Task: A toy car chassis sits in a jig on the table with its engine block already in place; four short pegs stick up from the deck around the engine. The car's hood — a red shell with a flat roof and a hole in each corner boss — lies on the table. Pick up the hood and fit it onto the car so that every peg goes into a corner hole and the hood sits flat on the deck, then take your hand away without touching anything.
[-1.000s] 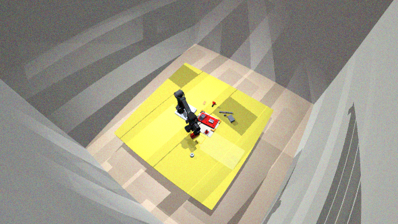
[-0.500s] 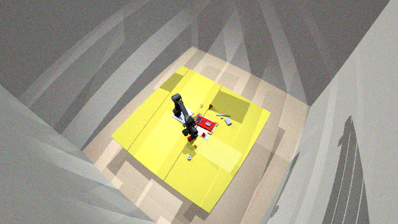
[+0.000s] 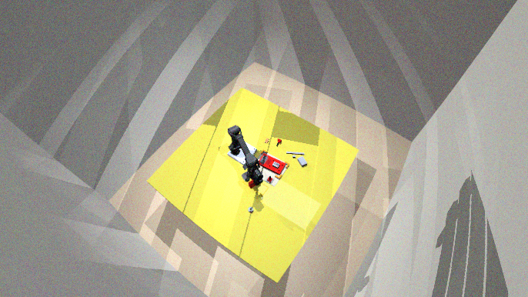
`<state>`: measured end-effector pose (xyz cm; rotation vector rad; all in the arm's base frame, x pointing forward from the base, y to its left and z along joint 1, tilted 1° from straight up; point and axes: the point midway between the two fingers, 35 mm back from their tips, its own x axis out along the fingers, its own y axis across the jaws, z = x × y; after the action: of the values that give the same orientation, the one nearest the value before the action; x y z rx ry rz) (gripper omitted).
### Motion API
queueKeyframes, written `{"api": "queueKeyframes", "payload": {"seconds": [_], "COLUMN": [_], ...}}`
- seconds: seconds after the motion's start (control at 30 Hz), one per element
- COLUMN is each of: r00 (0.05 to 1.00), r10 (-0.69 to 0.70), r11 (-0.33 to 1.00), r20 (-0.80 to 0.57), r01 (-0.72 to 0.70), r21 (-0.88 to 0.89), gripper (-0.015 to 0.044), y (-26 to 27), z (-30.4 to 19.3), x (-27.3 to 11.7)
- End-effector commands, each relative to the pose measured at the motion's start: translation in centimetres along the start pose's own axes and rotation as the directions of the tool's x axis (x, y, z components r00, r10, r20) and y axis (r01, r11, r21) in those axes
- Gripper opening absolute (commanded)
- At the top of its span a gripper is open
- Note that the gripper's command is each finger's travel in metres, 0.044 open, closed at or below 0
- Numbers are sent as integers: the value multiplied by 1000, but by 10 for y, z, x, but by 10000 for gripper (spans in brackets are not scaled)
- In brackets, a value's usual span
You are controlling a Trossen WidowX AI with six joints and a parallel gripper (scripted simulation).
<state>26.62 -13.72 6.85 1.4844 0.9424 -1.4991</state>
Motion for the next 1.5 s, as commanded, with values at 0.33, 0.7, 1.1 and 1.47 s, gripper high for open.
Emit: {"api": "queueKeyframes", "payload": {"seconds": [0.33,0.7,1.1,1.47], "r00": [1000,1000,1000,1000], "r10": [-3,-2,-2,-1], "r11": [1000,1000,1000,1000], "r20": [-5,-5,-5,-5], "r01": [3,2,2,1], "r21": [-3,-3,-3,-3], "gripper": [0,0,0,0], "y": [8,14,21,27], "z": [-1,-1,-1,-1], "x": [0,0,0,0]}}
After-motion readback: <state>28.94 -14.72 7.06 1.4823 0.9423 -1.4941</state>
